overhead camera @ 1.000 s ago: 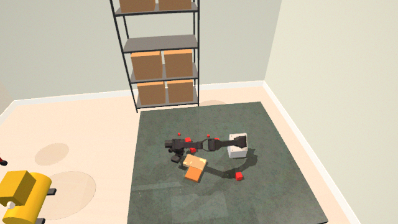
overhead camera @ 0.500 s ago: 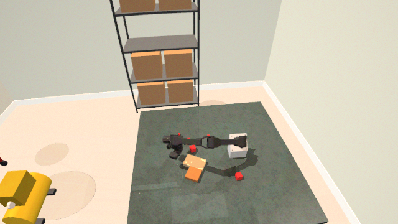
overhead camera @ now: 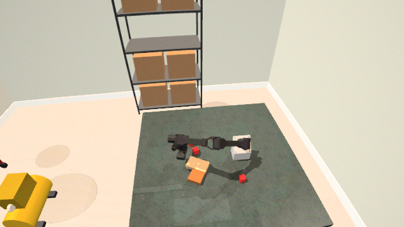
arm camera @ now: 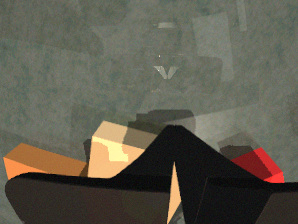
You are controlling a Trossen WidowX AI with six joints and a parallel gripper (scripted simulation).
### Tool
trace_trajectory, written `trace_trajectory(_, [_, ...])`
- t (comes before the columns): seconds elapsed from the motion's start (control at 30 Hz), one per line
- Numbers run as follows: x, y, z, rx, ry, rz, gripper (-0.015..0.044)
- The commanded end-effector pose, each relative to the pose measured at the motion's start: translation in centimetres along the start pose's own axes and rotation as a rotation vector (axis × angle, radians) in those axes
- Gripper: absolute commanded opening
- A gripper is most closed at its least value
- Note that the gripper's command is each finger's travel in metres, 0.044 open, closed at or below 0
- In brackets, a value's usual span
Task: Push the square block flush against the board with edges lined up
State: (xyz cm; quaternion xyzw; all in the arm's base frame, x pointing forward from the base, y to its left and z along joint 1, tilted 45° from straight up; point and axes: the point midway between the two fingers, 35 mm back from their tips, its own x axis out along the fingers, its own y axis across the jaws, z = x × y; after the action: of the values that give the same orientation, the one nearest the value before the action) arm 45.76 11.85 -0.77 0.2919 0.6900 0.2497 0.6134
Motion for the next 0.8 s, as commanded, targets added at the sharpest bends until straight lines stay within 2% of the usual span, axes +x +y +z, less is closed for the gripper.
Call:
trace_trajectory(0.0, [-0.2, -0.3, -1.3, -0.146, -0.001, -0.003, 0.0000])
trace_trajectory(0.77, [-0.2, -2.1, -10.6, -0.932, 0.014, -0.001, 0.0000])
